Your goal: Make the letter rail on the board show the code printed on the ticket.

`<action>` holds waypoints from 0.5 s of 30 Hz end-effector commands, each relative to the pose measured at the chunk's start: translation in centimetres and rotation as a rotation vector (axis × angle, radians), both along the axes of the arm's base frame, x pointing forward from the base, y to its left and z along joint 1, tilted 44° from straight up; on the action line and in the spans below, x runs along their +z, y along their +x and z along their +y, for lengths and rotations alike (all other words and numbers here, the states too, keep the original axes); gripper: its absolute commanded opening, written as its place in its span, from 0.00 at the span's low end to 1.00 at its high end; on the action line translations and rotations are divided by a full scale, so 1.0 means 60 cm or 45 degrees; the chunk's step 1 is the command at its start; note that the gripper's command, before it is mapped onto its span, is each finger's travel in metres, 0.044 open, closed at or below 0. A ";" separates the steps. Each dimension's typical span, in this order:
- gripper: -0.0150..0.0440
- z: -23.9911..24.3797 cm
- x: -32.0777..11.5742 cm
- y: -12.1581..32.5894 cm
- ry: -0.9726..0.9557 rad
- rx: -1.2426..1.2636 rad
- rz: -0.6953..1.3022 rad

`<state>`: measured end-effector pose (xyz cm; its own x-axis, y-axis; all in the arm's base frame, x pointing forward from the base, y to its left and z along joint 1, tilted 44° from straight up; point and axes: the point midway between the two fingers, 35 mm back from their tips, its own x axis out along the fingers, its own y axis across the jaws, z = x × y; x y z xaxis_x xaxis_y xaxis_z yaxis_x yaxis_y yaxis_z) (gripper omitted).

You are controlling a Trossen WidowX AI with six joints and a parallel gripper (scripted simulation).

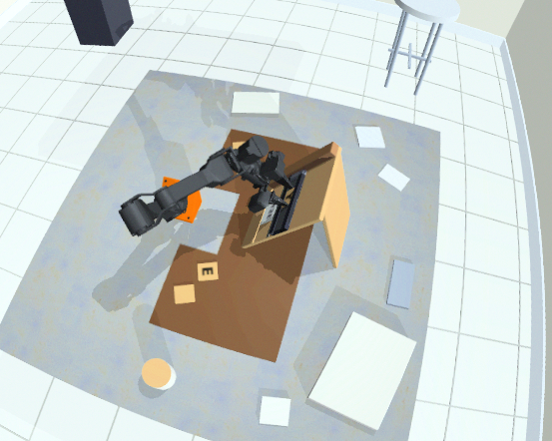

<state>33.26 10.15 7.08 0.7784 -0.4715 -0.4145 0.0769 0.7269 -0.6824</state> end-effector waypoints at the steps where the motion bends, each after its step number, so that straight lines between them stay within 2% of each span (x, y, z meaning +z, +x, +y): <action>1: 0.25 0.003 -0.003 0.001 0.003 -0.007 -0.007; 15: 0.25 0.012 -0.011 0.002 0.004 -0.007 -0.007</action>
